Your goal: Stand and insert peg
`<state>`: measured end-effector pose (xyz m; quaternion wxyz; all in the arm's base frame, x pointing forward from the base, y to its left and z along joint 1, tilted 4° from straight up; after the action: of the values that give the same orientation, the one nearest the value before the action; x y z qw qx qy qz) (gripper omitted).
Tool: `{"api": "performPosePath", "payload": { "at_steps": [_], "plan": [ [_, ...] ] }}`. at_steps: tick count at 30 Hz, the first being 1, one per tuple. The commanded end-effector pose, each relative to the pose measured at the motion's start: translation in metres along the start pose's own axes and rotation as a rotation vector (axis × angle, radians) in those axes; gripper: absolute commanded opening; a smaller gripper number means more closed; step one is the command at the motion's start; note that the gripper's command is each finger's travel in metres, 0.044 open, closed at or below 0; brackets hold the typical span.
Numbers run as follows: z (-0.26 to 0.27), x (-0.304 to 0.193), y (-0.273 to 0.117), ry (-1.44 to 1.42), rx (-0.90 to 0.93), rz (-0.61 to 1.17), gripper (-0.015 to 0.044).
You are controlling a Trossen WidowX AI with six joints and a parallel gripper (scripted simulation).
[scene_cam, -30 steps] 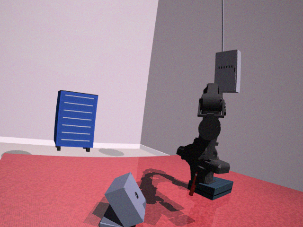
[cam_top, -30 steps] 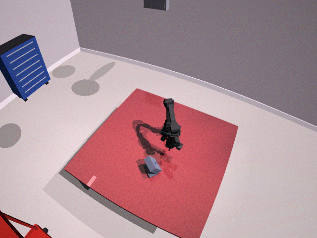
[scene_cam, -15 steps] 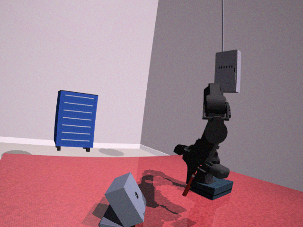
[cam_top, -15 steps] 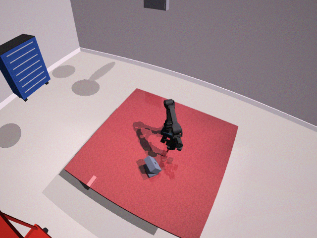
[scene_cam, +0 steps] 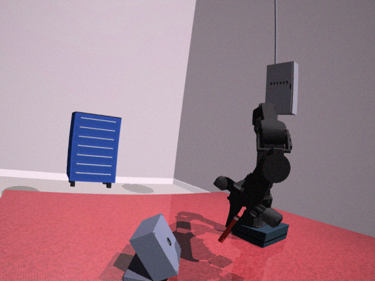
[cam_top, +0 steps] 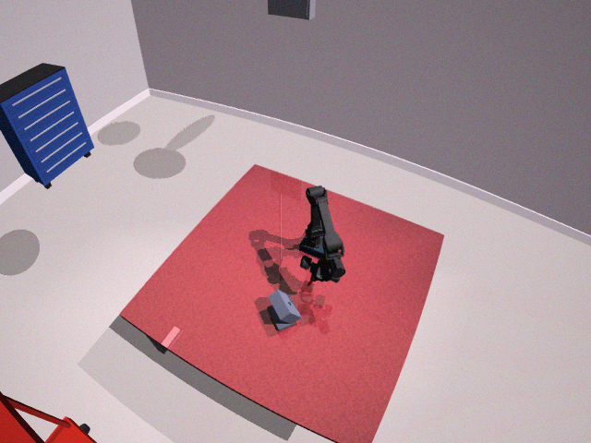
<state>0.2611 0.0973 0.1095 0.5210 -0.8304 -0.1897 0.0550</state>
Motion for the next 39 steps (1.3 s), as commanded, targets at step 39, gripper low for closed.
{"api": "performPosePath", "payload": {
  "at_steps": [39],
  "plan": [
    [0.0, 0.039, -0.011, -0.434, -0.41, -0.124, 0.0]
  ]
}}
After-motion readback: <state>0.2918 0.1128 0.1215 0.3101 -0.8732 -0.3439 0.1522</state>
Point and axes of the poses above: the point midway between the two fingers, 35 mm back from their tips, its own y axis out along the fingers, its own z axis across the jaws, x = y × z, the point moved 1 cm from there along -y, back along the fingers, and after that the axes turned 12 degrees about -y, right-handed, at the moved point
